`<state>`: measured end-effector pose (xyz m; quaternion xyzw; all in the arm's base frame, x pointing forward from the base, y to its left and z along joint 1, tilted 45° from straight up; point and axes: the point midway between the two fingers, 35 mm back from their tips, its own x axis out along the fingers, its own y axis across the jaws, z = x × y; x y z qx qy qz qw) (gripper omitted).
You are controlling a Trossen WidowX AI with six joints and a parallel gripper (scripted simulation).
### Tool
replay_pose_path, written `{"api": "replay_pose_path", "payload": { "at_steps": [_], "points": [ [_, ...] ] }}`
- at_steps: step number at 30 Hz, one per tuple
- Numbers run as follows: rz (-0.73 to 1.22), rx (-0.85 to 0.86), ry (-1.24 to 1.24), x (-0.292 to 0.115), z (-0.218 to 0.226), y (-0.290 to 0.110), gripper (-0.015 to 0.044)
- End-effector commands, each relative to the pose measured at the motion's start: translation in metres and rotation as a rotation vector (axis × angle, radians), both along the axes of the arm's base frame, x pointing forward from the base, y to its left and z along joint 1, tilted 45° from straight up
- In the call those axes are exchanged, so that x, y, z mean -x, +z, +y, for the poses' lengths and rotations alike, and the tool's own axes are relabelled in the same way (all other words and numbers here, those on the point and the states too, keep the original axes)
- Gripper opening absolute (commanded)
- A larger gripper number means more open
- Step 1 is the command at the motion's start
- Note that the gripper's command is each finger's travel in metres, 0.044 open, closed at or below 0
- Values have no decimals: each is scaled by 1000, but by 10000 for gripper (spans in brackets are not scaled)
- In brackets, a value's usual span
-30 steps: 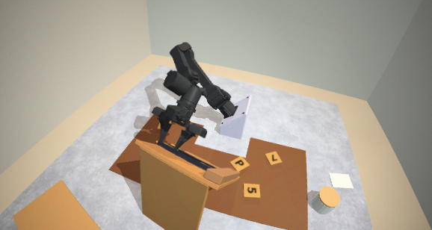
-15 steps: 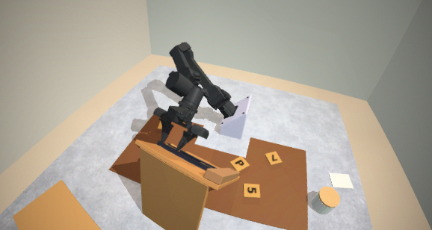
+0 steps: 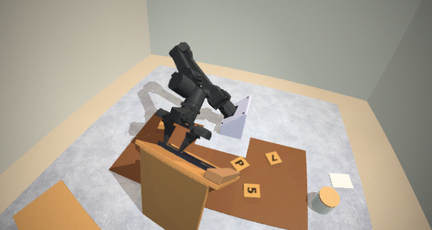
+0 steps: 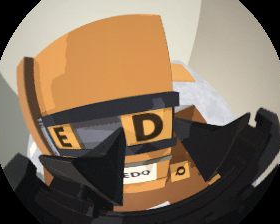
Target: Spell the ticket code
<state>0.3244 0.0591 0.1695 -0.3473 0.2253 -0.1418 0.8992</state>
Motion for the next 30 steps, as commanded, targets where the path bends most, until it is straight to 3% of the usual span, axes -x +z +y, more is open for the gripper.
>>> {"api": "replay_pose_path", "payload": {
  "at_steps": [1, 30],
  "points": [
    [-4, -3, -1, 0, 3, -2, 0],
    [-4, -4, -1, -2, 16, -14, 0]
  ]
}}
